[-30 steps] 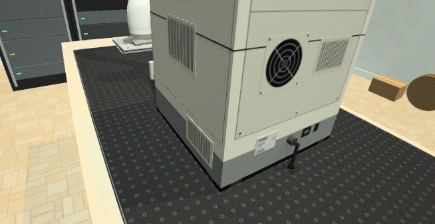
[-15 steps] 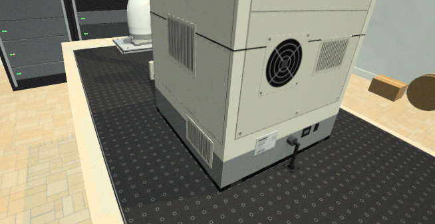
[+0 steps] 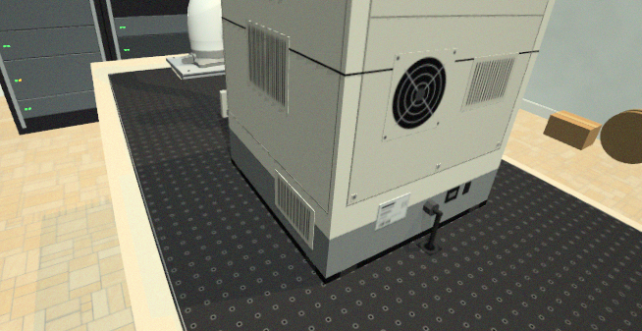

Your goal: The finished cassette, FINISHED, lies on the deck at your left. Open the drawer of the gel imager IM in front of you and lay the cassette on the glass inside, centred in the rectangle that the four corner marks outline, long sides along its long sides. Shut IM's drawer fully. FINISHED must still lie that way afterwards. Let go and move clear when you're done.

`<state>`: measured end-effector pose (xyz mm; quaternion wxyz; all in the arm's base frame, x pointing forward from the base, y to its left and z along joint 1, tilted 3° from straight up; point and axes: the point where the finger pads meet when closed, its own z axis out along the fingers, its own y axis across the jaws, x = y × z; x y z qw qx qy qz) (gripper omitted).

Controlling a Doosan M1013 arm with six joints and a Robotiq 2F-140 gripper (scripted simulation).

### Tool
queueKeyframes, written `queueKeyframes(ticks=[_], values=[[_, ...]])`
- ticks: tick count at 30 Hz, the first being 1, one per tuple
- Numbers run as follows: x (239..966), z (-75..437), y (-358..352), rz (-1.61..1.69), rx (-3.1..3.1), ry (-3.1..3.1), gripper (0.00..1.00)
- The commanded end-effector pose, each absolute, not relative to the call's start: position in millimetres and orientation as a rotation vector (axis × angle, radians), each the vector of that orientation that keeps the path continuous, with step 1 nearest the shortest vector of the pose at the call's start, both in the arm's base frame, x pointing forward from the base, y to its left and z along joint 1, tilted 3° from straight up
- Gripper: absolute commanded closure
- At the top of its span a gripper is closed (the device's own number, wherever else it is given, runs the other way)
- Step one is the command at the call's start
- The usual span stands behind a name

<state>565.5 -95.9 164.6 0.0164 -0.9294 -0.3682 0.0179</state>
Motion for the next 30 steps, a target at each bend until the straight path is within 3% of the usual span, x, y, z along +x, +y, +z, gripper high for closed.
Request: queueKeyframes(ticks=[1,30], values=[[565.5,164.7,-95.9,0.062,-2.956,-0.977,0.0],[565.5,164.7,-95.9,0.074,-3.12,0.26,0.0]])
